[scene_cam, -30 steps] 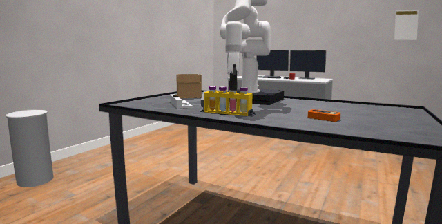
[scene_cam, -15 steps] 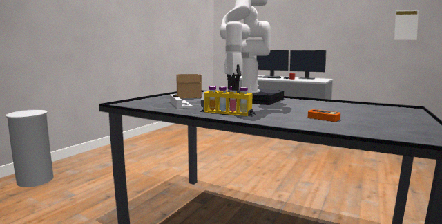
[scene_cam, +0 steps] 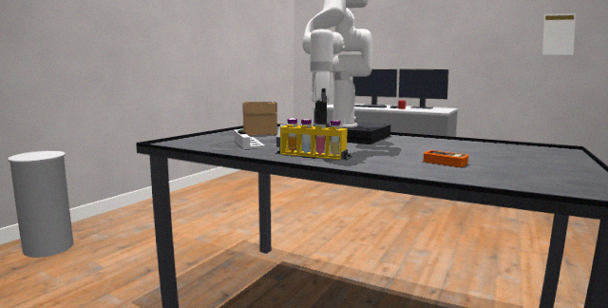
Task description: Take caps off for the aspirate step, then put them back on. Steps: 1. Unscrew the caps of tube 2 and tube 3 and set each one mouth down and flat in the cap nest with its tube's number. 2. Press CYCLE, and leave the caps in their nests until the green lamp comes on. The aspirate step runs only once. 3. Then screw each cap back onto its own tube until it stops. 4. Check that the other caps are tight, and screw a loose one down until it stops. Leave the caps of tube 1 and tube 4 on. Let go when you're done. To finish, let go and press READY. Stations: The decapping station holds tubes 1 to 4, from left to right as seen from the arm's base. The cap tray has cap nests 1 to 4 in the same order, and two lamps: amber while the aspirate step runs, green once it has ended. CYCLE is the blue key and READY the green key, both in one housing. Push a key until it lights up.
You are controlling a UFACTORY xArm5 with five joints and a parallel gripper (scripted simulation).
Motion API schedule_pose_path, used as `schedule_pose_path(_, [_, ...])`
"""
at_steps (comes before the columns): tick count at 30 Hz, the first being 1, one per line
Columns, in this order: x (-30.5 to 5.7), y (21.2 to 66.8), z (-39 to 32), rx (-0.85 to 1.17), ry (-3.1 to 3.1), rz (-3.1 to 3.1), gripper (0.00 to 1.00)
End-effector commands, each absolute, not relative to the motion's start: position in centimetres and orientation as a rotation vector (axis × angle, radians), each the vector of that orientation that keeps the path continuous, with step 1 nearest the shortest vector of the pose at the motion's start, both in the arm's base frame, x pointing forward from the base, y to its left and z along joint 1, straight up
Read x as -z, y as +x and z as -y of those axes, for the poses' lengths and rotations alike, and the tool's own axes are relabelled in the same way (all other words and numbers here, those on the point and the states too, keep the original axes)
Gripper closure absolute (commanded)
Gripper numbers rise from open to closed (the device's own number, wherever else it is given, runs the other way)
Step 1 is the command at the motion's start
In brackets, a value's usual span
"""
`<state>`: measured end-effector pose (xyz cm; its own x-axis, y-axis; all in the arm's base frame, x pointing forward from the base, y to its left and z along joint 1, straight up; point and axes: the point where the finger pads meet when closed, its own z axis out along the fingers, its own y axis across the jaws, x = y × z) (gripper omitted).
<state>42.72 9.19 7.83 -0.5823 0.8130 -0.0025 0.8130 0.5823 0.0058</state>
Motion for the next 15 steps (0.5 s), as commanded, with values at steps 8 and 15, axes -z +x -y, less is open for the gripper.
schedule_pose_path(8, [-7.98, 42.86, -9.22, -0.018, 2.176, -2.262, 0.54])
schedule_pose_path(15, [-7.98, 42.86, -9.22, -0.018, 2.399, -2.027, 0.54])
